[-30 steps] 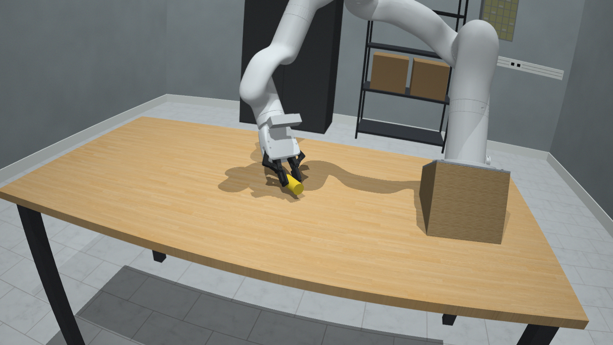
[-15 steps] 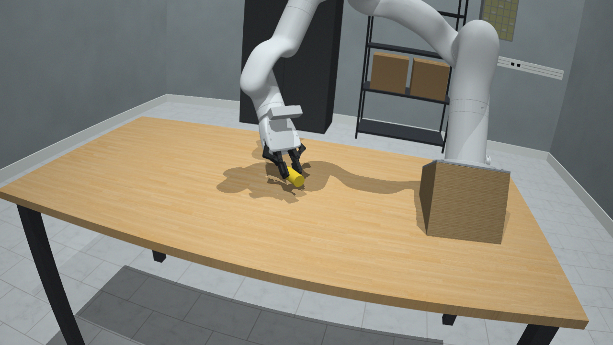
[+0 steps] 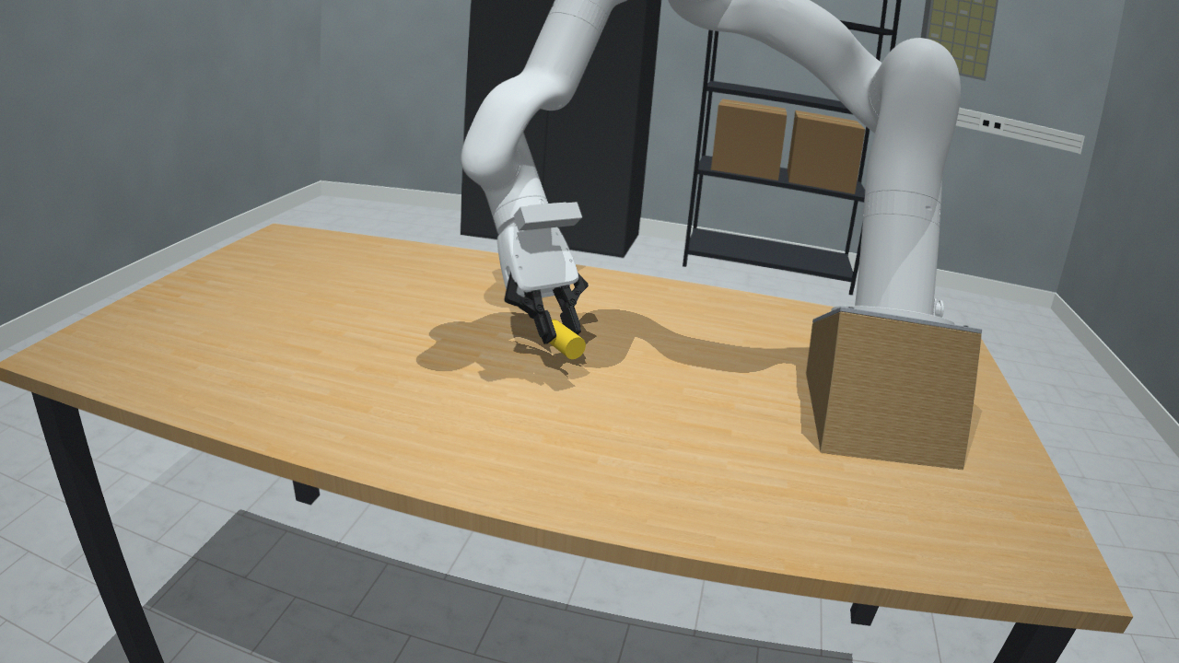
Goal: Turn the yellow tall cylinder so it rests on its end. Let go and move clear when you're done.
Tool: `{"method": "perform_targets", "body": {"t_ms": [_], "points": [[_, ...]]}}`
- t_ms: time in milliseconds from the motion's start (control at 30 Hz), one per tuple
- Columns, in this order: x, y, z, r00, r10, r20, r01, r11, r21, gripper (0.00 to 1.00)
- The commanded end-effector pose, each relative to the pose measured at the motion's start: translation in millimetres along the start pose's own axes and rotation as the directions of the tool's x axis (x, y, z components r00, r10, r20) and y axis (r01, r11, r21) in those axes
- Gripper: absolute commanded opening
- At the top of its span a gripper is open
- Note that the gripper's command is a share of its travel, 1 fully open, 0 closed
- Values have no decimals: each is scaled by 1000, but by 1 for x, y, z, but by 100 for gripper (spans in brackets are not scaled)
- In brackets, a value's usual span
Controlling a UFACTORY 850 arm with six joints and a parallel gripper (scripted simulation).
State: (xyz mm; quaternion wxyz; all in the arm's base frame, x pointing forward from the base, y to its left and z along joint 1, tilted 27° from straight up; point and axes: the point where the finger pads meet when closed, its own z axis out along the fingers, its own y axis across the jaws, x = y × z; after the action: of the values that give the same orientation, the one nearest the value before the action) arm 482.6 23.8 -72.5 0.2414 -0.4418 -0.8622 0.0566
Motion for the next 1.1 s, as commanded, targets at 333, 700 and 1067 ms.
{"method": "perform_targets", "body": {"t_ms": [333, 700, 1067], "points": [[0, 0, -1, 1000, 0, 6, 0, 1000, 0, 34], [2, 0, 0, 968, 0, 252, -1, 1000, 1, 34], [6, 1, 0, 966, 0, 260, 1, 1000, -1, 34]]}}
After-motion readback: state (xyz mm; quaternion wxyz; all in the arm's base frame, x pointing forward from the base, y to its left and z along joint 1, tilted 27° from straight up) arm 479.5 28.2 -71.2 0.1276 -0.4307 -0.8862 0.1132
